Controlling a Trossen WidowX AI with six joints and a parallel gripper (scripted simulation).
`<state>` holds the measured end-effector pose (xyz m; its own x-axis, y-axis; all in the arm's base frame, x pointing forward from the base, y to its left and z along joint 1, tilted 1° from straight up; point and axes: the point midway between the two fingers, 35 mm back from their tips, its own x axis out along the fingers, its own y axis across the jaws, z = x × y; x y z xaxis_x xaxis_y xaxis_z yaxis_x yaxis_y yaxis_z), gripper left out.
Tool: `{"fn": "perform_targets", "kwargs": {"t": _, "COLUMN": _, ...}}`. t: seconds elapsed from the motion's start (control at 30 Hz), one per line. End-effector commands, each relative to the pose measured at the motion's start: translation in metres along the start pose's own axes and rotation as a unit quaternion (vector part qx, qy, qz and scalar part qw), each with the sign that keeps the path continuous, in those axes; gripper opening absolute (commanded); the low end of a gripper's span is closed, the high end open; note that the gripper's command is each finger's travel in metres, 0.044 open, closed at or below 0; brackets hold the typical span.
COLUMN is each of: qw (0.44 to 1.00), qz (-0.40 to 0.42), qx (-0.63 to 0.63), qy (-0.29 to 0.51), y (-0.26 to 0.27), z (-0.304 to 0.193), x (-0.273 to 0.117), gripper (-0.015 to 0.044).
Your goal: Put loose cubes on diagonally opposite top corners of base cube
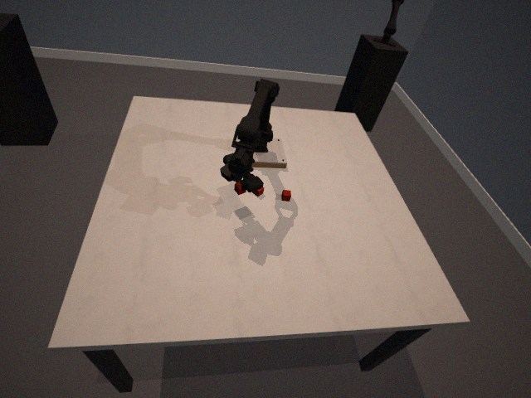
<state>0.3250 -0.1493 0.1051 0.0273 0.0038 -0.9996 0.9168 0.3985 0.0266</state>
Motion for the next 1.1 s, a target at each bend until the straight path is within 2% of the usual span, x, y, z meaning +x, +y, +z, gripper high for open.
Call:
{"fn": "perform_targets", "kwargs": {"t": 0.0, "qw": 1.000, "qz": -0.001, "qx": 0.000, "qy": -0.001, "y": -0.001, "z": -0.001, "x": -0.012, "gripper": 0.0105}}
{"fn": "perform_targets", "kwargs": {"t": 0.27, "qw": 1.000, "qz": -0.001, "qx": -0.008, "qy": -0.001, "y": -0.002, "z": -0.004, "x": -0.026, "gripper": 0.0105}}
{"fn": "perform_targets", "kwargs": {"t": 0.67, "qw": 0.987, "qz": 0.000, "qx": -0.162, "qy": 0.000, "y": 0.017, "z": -0.038, "x": -0.019, "gripper": 0.0105}}
{"fn": "perform_targets", "kwargs": {"t": 1.07, "qw": 0.949, "qz": 0.001, "qx": -0.315, "qy": 0.001, "y": 0.030, "z": -0.074, "x": -0.011, "gripper": 0.0105}}
